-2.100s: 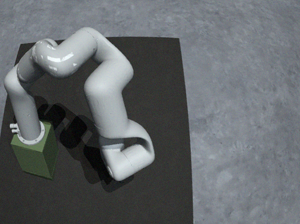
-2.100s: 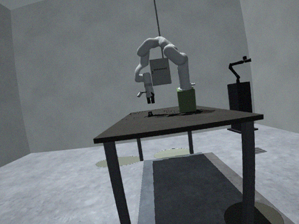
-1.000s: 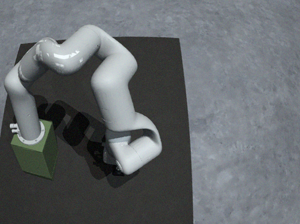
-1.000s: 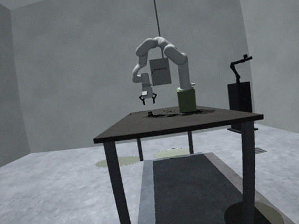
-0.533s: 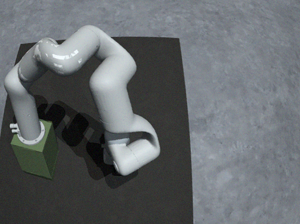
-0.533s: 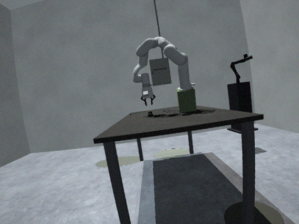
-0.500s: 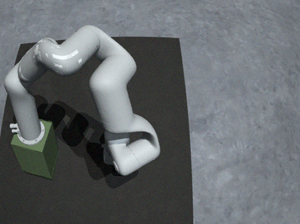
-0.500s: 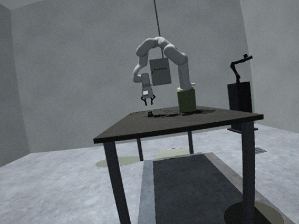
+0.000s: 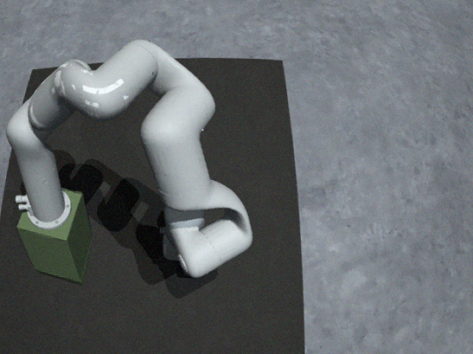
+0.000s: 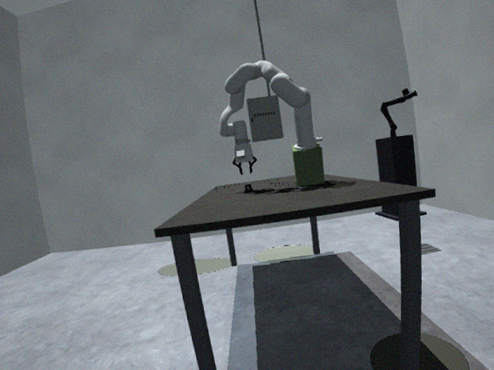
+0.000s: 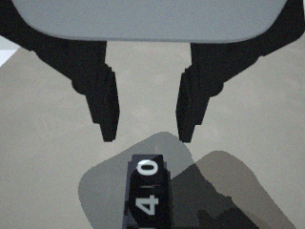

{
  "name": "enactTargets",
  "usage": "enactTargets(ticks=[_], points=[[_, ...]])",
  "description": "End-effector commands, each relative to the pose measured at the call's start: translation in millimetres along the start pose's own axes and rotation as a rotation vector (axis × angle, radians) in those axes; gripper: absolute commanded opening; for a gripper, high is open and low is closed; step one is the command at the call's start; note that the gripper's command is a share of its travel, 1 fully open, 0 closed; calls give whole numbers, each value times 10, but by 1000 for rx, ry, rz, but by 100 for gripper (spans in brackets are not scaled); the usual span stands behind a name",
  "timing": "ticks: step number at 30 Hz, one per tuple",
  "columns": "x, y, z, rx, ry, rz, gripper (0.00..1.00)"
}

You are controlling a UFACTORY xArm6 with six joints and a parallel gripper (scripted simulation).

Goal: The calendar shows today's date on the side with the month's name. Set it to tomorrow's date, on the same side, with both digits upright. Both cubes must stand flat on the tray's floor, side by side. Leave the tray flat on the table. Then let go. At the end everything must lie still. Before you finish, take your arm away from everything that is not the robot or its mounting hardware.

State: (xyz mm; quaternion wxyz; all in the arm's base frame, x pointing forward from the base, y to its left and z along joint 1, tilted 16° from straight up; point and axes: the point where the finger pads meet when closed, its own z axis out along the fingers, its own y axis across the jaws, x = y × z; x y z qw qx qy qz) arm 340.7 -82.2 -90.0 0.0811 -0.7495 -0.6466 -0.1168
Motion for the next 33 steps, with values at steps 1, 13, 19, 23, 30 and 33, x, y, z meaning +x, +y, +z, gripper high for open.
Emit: enactTargets(ticks=[1,13,19,23,30,33], points=[[-4,11,-9,-3,-1,0,49],[-4,11,-9,-3,-1,0,49],[-4,11,0,-3,-1,0,49],[-4,11,17,-3,0,-1,49],[-4,9,61,-4,0,-1,49],[-4,8,103,-4,0,-1,49]])
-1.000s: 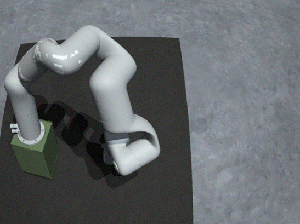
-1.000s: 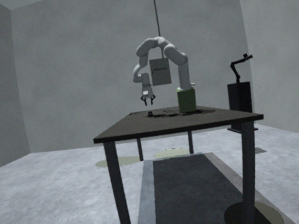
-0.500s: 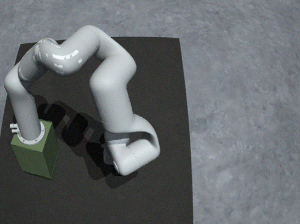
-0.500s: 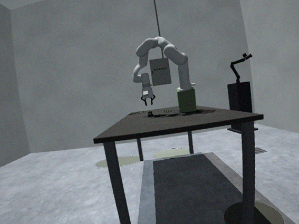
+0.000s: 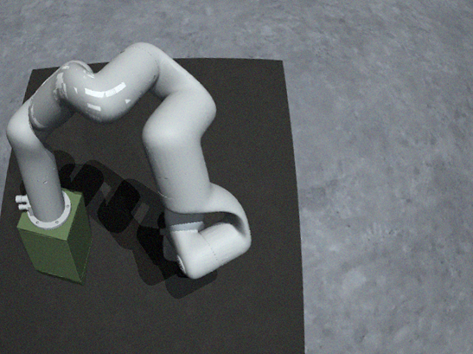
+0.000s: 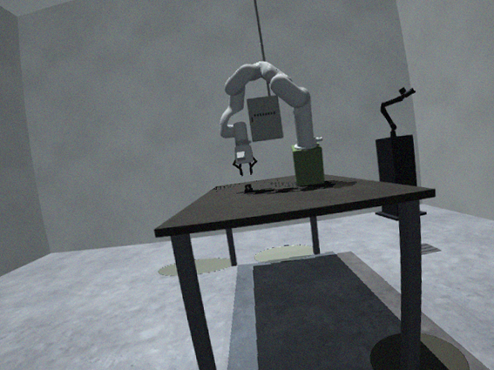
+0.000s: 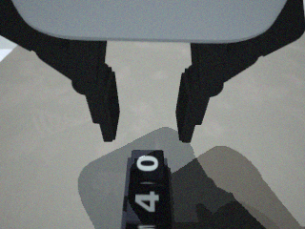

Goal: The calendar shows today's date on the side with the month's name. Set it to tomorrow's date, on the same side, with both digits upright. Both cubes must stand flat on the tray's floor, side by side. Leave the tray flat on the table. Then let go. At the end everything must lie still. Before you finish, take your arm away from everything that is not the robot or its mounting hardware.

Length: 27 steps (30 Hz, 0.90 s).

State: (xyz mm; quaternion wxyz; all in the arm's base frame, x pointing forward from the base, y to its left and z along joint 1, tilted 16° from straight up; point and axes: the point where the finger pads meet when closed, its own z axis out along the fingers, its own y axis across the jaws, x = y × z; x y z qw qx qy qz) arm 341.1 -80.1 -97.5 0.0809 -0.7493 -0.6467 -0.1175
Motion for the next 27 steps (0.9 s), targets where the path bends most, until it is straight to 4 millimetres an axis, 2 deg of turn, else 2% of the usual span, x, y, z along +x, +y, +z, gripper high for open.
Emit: enactTargets(ticks=[1,27], points=[[-4,9,41,-3,-1,0,49],[-6,-2,397,-3,-1,0,49]])
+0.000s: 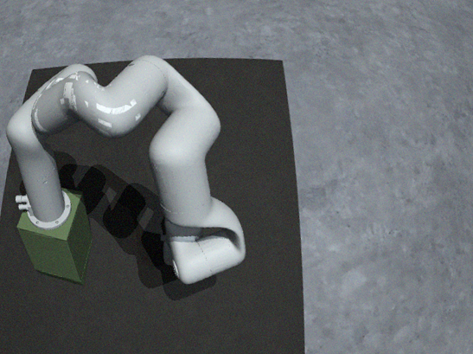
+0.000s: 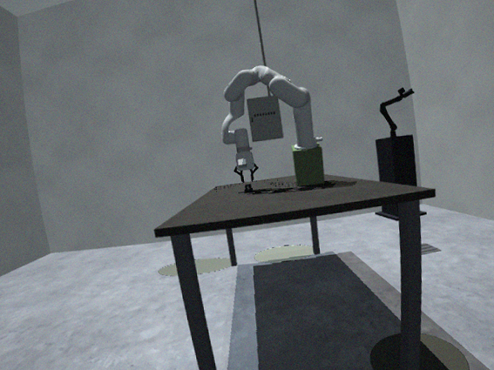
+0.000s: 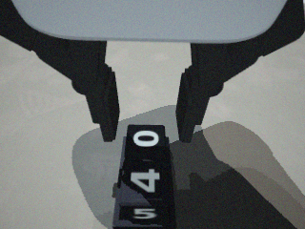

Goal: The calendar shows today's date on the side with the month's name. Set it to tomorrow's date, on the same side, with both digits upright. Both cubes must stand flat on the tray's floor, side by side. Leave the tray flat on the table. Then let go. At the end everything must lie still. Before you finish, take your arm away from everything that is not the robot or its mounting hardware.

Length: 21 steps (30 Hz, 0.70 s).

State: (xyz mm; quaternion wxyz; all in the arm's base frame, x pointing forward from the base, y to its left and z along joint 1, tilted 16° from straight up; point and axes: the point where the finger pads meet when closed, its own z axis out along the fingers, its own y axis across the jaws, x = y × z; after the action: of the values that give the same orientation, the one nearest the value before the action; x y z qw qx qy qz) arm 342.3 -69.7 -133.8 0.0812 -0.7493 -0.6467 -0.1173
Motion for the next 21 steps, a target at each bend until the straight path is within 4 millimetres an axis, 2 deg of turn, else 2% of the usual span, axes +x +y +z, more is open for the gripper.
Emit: enactTargets(ticks=[1,21], points=[[-4,12,27,-3,0,0,49],[-4,11,67,-3,0,0,49]])
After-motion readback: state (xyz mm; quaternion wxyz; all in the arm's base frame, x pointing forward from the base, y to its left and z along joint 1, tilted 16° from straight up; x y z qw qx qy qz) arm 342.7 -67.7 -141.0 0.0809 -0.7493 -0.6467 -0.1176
